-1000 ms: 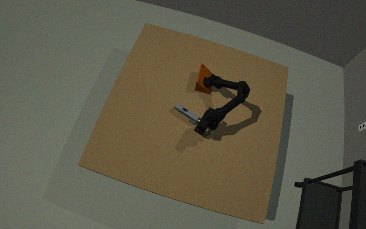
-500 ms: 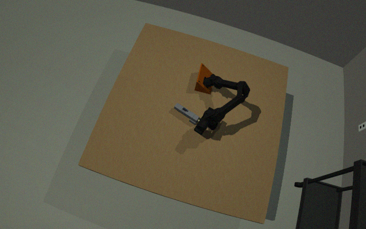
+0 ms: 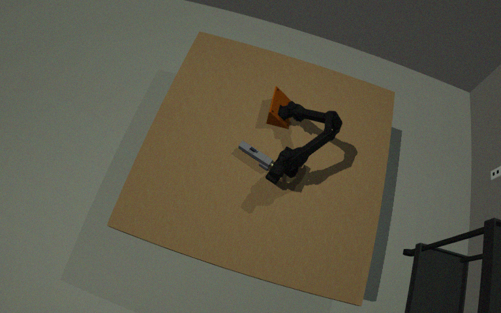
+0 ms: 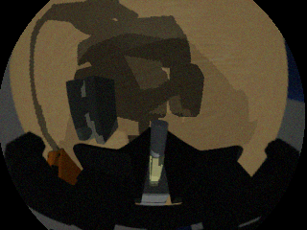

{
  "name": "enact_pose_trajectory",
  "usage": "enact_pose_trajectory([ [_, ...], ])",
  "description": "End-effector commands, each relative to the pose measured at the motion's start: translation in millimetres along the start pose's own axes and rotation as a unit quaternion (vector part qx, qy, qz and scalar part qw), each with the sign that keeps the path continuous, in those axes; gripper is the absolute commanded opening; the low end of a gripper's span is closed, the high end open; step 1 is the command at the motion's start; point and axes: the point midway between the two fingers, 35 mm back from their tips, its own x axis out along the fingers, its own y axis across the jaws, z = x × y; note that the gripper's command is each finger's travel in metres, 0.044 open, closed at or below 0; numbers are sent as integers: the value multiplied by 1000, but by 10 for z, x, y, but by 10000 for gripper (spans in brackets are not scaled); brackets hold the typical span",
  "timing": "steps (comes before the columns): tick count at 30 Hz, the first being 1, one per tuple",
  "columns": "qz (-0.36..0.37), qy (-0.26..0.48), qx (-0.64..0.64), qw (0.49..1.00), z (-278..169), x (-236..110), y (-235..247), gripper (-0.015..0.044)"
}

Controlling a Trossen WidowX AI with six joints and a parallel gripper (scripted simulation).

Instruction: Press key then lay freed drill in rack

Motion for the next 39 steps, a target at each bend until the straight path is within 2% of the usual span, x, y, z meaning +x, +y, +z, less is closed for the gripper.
enact_pose_trajectory([
  [1, 1, 2, 0, 1000, 0, -14, 3, 0],
  [12, 2, 2, 0, 1000, -2, -39, 9, 0],
  [39, 2, 1, -1, 1000, 354, -55, 3, 0],
])
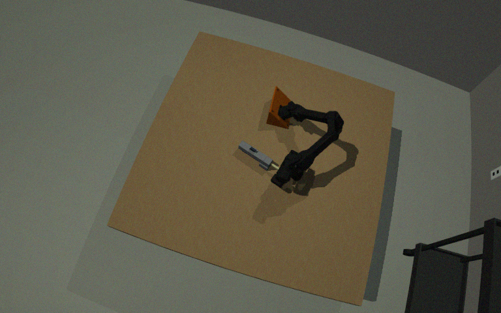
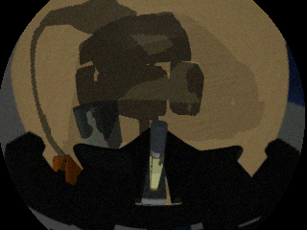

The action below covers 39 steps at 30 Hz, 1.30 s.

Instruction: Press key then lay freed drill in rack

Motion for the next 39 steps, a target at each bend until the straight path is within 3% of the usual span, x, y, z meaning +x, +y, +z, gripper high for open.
enact_pose_trajectory([
  [1, -4, -3, -1, 1000, 77, -32, -6, 0],
  [25, -4, -3, -2, 1000, 433, -49, -2, 0],
  [39, -4, -3, -2, 1000, 373, -120, 7, 0],
])
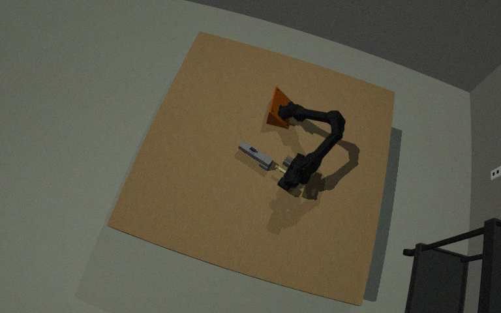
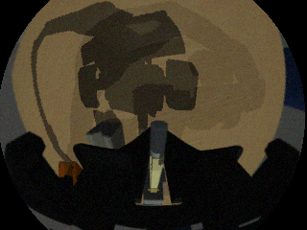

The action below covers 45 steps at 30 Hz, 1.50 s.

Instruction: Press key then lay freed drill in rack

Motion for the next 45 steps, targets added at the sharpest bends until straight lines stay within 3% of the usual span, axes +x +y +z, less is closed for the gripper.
enact_pose_trajectory([
  [1, -2, -1, -2, 1000, -1, -33, -1, 0],
  [45, -2, 0, -2, 1000, -21, -280, 22, 0],
])
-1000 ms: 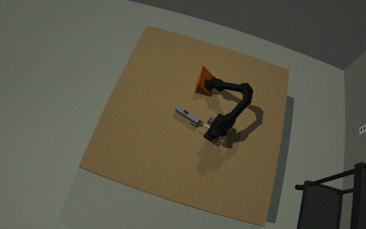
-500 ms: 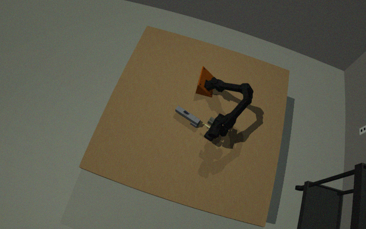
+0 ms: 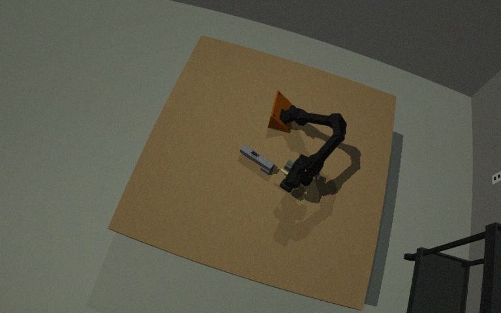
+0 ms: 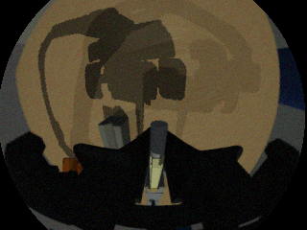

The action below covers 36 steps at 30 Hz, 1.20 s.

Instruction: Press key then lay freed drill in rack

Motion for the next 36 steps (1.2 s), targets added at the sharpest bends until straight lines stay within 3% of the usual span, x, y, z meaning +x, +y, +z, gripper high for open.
enact_pose_trajectory([
  [1, -3, 2, -3, 1000, 3, -33, -6, 0],
  [18, -3, 2, -3, 1000, 13, -109, 4, 0],
  [36, -2, 2, -3, 1000, 45, -41, 338, 0],
])
